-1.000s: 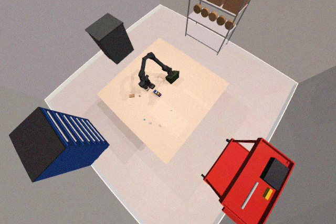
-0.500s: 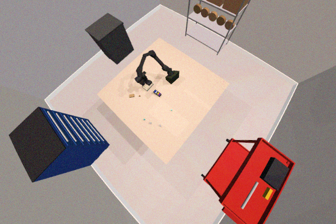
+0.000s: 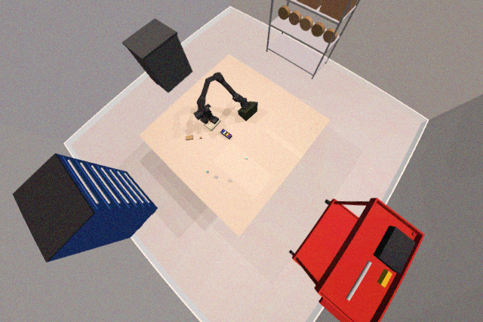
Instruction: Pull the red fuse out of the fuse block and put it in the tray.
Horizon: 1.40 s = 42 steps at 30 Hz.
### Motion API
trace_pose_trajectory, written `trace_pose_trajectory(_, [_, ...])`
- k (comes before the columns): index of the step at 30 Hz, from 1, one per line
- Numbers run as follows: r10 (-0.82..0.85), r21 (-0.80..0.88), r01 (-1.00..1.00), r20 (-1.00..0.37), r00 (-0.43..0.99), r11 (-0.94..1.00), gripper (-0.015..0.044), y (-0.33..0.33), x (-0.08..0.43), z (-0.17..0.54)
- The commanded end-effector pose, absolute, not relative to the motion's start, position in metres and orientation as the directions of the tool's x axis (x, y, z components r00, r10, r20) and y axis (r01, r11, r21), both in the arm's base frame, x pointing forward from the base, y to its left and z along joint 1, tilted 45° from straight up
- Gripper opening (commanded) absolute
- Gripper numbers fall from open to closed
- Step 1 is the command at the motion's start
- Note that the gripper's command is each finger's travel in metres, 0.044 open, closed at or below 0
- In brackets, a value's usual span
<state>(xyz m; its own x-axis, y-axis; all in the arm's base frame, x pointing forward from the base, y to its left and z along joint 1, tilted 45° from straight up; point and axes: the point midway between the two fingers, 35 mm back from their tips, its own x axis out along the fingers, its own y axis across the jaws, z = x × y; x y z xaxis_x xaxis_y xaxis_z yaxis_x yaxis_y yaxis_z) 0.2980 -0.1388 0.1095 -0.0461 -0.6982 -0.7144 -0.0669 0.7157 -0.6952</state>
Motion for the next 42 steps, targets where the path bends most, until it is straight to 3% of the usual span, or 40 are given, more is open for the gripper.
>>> trace_pose_trajectory(1, [-0.702, -0.698, -0.075, -0.71, -0.051, 0.712, 0.0, -0.144, 0.297, 0.104])
trace_pose_trajectory(8, [-0.703, -0.699, -0.075, -0.709, -0.051, 0.711, 0.0, -0.15, 0.296, 0.098])
trace_pose_trajectory(21, [-0.699, -0.696, -0.067, -0.713, -0.048, 0.715, 0.033, -0.146, 0.297, 0.103])
trace_pose_trajectory(42, [-0.697, -0.693, -0.08, -0.715, -0.051, 0.716, 0.033, -0.122, 0.298, 0.125])
